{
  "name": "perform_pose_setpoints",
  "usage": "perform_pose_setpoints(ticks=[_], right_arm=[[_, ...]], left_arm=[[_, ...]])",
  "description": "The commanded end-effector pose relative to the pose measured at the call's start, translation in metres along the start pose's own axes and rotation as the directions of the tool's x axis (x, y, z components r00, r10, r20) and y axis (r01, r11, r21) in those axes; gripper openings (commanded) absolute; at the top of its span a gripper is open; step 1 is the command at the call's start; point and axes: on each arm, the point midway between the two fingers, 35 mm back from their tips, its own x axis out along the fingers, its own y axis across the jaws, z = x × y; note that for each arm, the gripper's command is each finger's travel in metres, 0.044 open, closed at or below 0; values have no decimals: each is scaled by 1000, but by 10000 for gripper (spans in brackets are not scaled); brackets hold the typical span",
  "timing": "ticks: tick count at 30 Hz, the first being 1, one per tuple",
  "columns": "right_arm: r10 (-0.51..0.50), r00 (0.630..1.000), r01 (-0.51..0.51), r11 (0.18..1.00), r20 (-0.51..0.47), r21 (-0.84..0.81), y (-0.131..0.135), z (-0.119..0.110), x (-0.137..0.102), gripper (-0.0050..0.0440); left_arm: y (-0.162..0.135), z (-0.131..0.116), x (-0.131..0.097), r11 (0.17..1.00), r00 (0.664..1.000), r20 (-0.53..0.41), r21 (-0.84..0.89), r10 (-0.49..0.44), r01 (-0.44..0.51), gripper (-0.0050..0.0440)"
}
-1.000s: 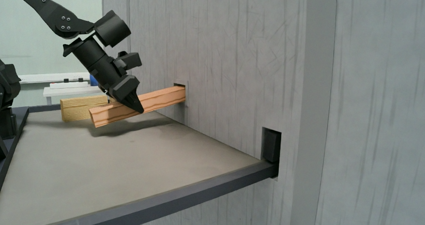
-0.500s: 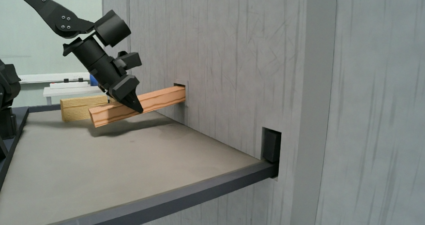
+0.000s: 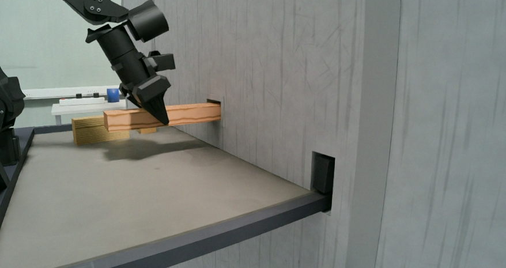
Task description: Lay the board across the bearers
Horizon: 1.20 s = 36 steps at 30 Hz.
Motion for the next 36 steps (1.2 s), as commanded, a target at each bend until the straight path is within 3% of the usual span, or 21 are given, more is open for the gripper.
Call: perform_pose_setpoints(ticks=[1,19,36], right_arm=[[9,1000,-9,1000,30,6,1,11,-5,400],[8,999,-8,1000,32,6,0,31,5,400],[8,999,-8,1000,33,7,0,50,14,400]], left_arm=[[-1,15,-10,1000,999,32,-7,-7,8,270],[-1,24,-7,1000,999,37,-2,-7,7,270],[0,79,20,1000,999,42,-2,-7,7,270]])
